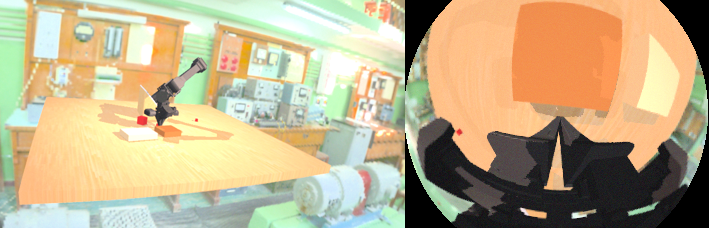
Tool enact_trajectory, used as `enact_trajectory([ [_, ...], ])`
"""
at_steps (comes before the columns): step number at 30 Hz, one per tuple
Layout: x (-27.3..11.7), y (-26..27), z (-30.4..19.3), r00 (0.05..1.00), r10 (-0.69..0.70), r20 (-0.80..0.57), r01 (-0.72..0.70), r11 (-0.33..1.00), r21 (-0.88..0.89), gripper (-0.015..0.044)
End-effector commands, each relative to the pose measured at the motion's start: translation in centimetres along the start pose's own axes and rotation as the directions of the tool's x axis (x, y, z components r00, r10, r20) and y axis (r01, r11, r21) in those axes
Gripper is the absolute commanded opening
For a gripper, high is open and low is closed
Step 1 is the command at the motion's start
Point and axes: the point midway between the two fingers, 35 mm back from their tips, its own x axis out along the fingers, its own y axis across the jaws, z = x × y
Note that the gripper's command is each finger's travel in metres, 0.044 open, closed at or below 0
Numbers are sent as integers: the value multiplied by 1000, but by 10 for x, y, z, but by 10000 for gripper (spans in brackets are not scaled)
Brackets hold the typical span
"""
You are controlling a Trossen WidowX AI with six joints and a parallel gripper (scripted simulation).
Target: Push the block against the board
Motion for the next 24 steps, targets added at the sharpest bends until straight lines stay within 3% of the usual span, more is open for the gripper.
enact_trajectory([
  [1,2,1,3,1000,5,2,-5,1000,4,0],
  [24,2,0,25,1000,5,3,-5,1000,3,0],
])
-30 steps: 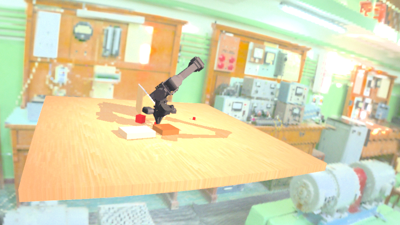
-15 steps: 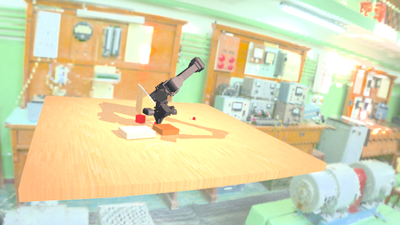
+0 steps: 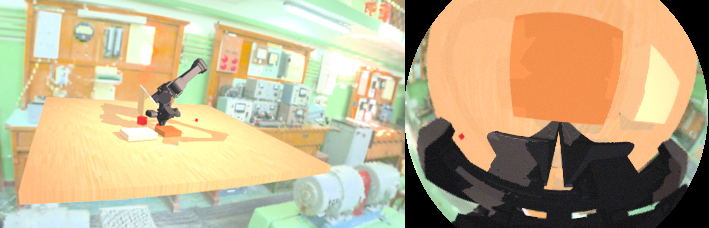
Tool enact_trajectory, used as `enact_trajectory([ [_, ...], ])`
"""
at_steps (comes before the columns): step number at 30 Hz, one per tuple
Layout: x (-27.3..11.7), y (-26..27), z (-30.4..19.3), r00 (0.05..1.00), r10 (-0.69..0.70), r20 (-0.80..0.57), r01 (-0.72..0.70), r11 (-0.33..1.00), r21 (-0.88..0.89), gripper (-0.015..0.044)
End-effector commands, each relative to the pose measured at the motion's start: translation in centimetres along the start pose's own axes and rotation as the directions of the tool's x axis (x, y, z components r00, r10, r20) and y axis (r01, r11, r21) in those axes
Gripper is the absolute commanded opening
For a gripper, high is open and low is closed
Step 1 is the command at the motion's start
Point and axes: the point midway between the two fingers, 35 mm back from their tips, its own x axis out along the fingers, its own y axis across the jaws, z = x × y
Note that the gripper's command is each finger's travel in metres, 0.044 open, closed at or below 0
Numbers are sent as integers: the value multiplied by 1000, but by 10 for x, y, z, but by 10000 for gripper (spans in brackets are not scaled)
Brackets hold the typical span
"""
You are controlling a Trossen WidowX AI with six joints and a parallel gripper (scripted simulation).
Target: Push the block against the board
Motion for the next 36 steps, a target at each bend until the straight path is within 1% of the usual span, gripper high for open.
enact_trajectory([
  [1,0,1,7,1000,4,5,-4,1000,-1,0],
  [13,0,1,14,1000,4,5,-4,1000,-2,0],
  [36,0,-1,-23,1000,3,4,-3,1000,0,0],
])
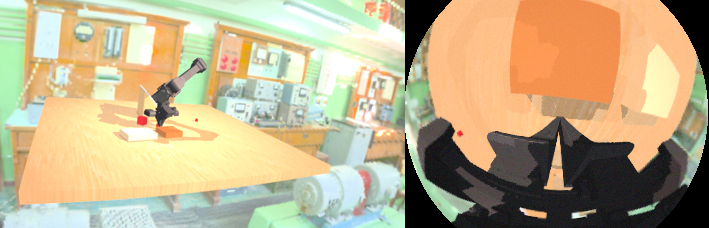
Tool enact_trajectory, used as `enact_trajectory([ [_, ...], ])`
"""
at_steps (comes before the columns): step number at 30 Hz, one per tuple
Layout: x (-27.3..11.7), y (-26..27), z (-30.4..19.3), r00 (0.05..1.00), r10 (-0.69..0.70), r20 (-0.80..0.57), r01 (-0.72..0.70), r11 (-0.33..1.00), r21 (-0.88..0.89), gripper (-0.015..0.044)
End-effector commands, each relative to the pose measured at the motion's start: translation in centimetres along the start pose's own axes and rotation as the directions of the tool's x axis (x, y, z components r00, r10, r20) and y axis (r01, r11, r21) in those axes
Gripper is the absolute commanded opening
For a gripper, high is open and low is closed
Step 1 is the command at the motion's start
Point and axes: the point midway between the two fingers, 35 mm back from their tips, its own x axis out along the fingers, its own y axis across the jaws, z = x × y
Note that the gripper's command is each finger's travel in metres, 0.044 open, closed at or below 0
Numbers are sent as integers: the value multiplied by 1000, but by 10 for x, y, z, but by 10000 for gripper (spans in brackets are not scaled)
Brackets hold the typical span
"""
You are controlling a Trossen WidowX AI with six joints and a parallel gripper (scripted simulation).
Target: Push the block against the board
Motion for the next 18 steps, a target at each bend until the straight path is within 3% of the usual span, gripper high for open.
enact_trajectory([
  [1,1,0,-11,1000,-1,-7,1,1000,-2,0],
  [11,2,1,-23,1000,0,-7,0,1000,-2,0],
  [18,-54,1,-17,1000,-1,-8,1,1000,-2,0],
])
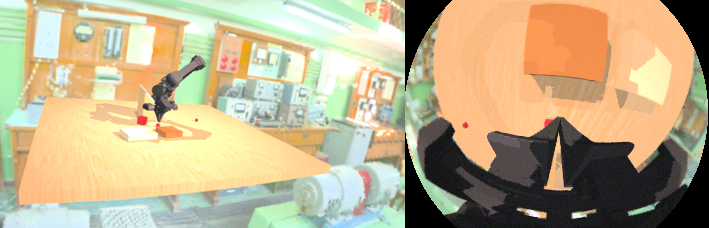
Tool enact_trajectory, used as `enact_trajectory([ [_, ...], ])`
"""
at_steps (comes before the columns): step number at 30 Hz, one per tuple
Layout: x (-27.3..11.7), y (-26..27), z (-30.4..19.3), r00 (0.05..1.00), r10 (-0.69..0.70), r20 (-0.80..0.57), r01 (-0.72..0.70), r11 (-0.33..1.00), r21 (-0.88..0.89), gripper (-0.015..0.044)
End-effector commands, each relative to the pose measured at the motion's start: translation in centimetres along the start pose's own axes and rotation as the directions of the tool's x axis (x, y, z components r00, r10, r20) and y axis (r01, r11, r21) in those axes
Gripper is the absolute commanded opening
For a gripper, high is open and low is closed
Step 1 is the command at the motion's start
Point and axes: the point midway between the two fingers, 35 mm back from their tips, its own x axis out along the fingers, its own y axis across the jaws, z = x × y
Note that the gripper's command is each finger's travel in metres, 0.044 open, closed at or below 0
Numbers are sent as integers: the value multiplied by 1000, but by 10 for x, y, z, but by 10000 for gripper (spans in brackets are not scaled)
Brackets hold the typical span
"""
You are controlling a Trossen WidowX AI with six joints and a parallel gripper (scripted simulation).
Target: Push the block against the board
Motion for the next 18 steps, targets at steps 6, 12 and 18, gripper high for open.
enact_trajectory([
  [6,-22,-1,5,1000,-12,17,12,1000,-4,0],
  [12,-23,5,17,1000,-16,15,13,984,177,0],
  [18,-24,13,32,1000,-18,13,12,928,373,0],
])
